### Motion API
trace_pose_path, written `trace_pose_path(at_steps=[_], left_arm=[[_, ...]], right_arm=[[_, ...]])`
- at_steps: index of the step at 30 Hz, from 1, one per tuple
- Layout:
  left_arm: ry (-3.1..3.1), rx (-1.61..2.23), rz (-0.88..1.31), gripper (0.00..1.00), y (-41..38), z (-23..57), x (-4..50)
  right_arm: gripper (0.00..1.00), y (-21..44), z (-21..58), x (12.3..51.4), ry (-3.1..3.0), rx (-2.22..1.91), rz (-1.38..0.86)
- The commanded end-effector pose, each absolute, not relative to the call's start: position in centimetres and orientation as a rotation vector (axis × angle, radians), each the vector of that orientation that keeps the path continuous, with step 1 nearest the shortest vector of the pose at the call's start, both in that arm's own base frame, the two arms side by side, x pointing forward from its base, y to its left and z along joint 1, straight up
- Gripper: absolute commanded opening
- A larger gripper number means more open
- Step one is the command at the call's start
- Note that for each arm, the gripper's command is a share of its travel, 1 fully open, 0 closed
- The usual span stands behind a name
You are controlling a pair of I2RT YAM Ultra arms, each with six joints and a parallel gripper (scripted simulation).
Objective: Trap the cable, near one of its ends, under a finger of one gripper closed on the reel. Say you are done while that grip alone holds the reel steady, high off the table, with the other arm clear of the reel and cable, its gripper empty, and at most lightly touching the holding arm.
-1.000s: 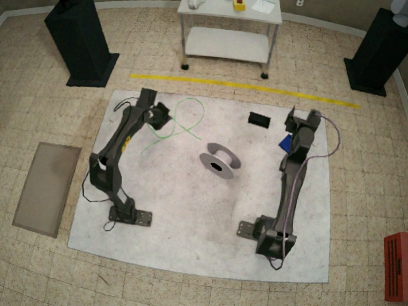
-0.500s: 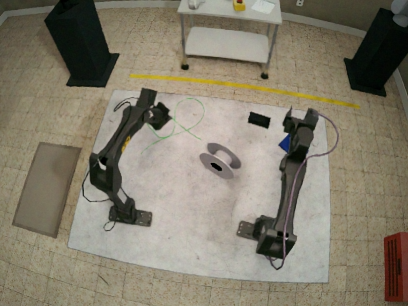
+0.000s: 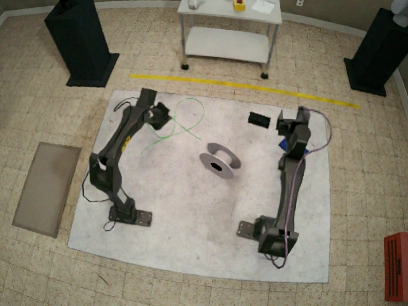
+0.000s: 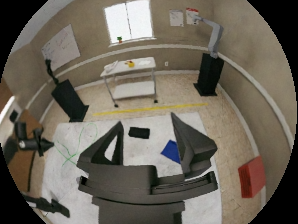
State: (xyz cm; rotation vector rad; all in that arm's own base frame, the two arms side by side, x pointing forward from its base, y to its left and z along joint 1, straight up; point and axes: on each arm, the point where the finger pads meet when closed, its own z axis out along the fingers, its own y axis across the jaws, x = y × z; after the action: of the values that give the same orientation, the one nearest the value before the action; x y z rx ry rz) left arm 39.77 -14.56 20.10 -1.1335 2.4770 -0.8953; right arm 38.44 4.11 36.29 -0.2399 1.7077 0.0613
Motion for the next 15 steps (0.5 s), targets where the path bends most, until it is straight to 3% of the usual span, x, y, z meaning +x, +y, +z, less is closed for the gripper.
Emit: trace_pose_path(at_steps=[1,15], left_arm=[[2.486,-1.122,-0.893,0.0,-14.5,20.2,40.2],[2.486,-1.122,-0.893,0.0,-14.5,20.2,40.2]], right_arm=[[0.75,6.1,33.5,38.4,1.777,-0.355,0.106],[0.75,10.7,29.8,36.5,1.842,-0.646,0.229]])
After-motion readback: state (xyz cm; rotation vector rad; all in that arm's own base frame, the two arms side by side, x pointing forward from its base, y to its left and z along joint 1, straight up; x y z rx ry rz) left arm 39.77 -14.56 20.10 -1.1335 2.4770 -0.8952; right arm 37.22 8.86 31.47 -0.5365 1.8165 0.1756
